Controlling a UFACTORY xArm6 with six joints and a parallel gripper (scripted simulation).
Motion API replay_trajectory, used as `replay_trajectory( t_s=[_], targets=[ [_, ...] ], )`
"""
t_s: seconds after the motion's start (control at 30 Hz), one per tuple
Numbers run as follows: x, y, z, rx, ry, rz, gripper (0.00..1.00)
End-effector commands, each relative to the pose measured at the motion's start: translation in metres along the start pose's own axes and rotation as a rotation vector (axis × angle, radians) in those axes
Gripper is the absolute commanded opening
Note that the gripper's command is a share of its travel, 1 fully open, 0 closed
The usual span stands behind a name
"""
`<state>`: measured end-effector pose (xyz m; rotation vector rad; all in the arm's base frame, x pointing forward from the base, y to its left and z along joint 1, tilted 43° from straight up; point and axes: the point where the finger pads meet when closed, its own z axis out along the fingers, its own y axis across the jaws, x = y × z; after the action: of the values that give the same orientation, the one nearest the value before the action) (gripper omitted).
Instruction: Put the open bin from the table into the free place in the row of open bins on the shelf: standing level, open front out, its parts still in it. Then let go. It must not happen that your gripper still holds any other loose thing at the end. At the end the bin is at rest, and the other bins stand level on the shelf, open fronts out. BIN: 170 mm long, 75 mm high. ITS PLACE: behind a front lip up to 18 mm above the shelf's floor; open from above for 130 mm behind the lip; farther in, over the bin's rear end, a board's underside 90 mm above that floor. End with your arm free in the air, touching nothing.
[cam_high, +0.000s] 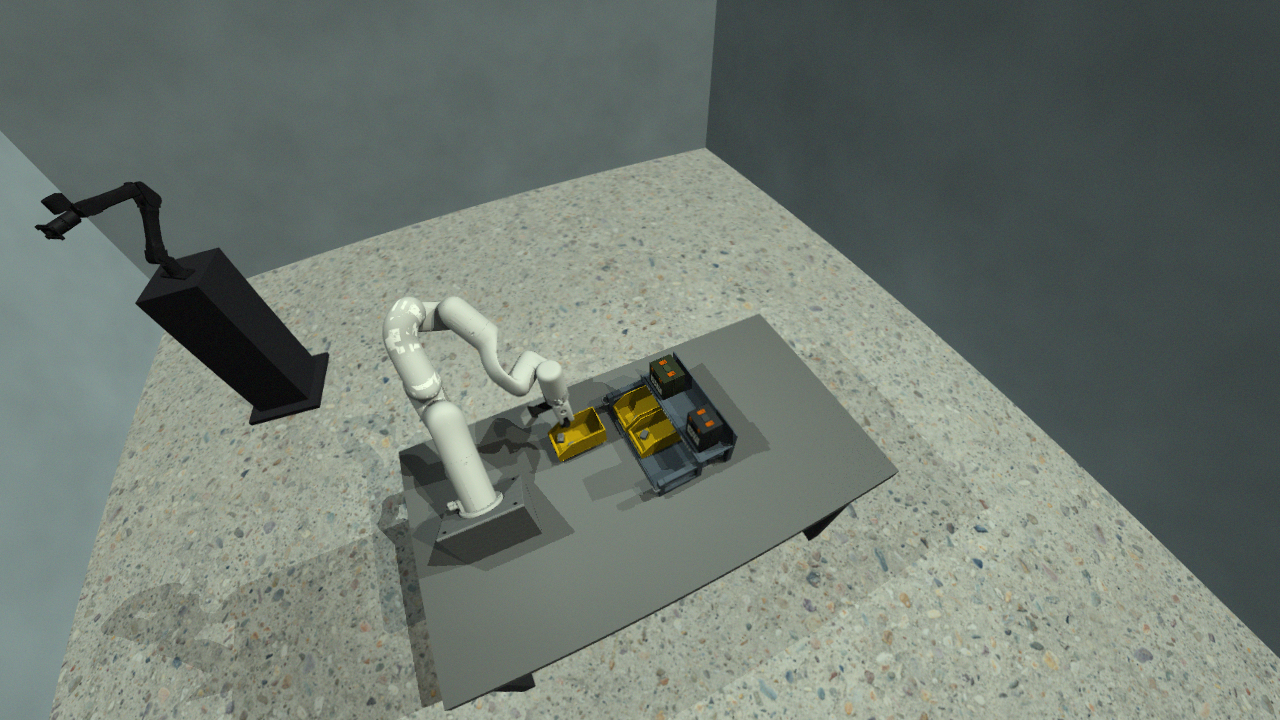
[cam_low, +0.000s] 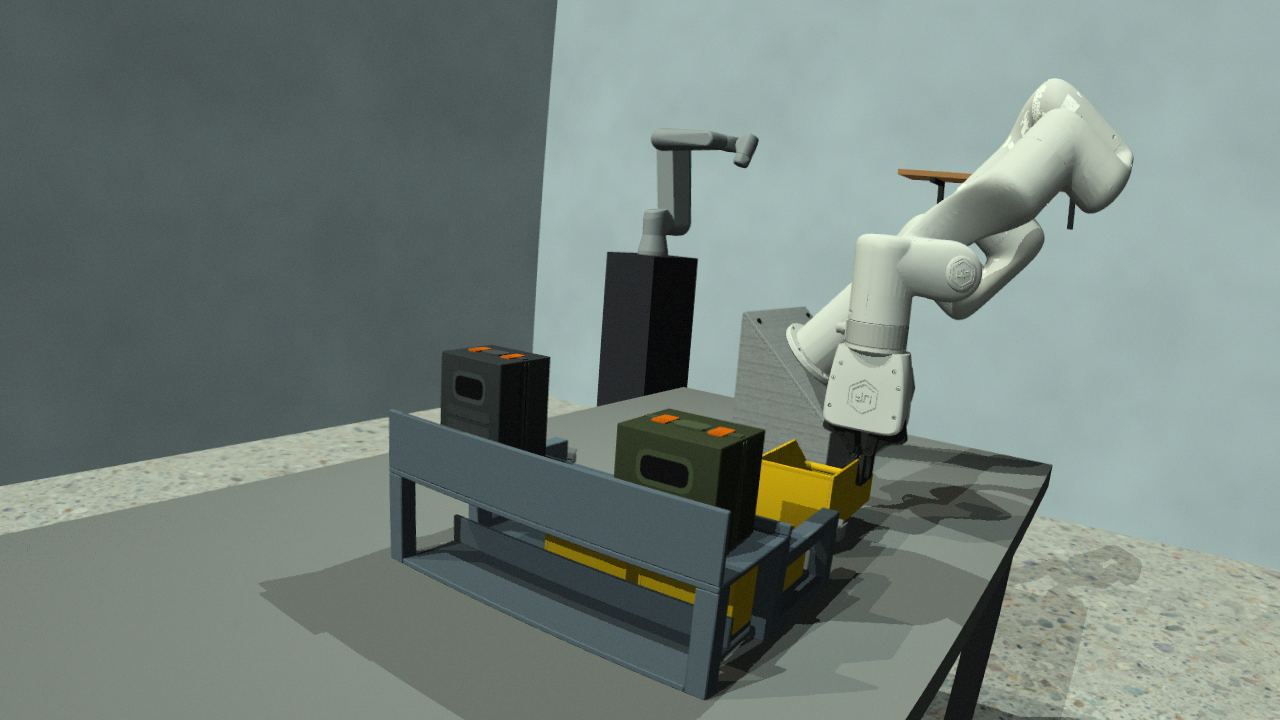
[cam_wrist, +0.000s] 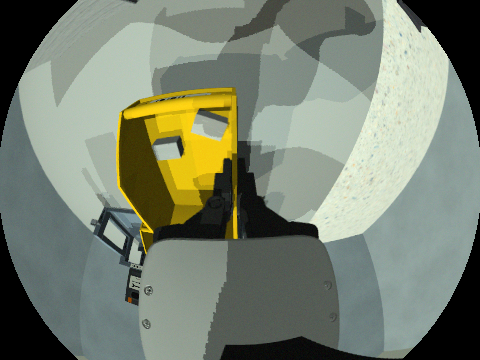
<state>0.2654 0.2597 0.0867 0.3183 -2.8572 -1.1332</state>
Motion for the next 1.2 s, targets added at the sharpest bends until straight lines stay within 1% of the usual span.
replay_trajectory(
  t_s=[0.0, 0.03, 0.43, 0.6, 1.0, 1.17],
  targets=[
    [-0.001, -0.010, 0.000, 0.000, -0.002, 0.000, 0.00],
    [-0.001, -0.013, 0.000, 0.000, -0.002, 0.000, 0.00],
    [-0.001, -0.013, 0.000, 0.000, -0.002, 0.000, 0.00],
    [-0.001, -0.028, 0.000, 0.000, -0.002, 0.000, 0.00],
    [-0.001, -0.028, 0.000, 0.000, -0.002, 0.000, 0.00],
    [-0.001, -0.043, 0.000, 0.001, -0.002, 0.000, 0.00]
  ],
)
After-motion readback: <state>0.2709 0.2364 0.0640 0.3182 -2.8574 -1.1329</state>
